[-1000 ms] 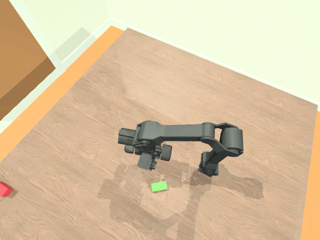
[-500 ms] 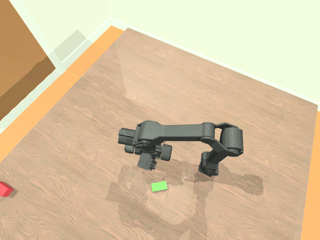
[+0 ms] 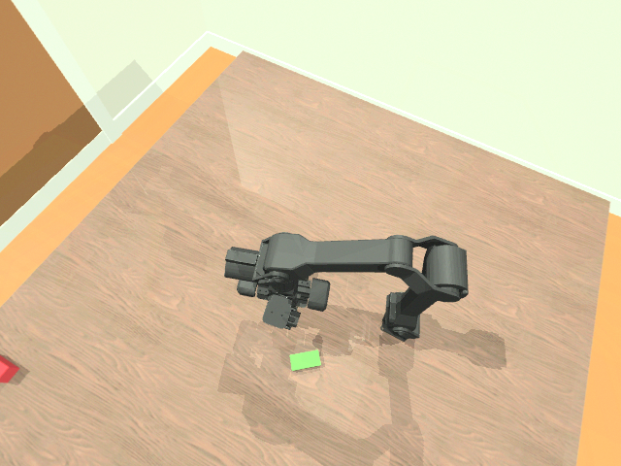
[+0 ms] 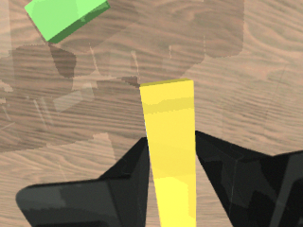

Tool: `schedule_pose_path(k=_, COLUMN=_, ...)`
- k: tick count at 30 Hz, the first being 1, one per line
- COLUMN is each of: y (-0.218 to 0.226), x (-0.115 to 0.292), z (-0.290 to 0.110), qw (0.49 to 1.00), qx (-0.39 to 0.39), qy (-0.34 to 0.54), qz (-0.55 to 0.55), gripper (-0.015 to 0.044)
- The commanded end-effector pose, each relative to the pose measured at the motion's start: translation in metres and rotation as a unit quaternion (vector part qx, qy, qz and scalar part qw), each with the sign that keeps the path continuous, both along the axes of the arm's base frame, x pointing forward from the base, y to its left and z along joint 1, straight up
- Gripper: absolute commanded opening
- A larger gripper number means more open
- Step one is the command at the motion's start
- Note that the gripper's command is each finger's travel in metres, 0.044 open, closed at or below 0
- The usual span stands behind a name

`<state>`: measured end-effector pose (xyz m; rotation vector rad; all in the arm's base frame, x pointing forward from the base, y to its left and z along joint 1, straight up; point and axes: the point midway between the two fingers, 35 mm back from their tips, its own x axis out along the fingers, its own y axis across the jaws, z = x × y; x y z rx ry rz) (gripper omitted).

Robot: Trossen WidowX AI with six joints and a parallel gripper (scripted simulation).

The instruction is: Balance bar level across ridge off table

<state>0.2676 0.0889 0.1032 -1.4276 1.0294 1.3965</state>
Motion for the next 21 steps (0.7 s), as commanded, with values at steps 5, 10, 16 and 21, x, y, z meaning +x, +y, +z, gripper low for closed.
schedule_pose_path(k=5, y=0.0000, x=0.0000, z=-0.0001, qw=1.000, qx=0.000, qy=0.000, qz=0.000, gripper=0.0173)
schedule_pose_path(k=10, y=0.0000, x=0.0000, z=-0.0001, qw=1.000, qx=0.000, qy=0.000, qz=0.000, gripper=0.0185)
schedule_pose_path(k=16, y=0.0000, x=0.0000, z=-0.0001, qw=1.000, qx=0.000, qy=0.000, qz=0.000, gripper=0.0185)
schedule_pose_path(k=21, y=0.0000, x=0.0000, z=-0.0001, qw=1.000, qx=0.000, qy=0.000, qz=0.000, gripper=0.0211)
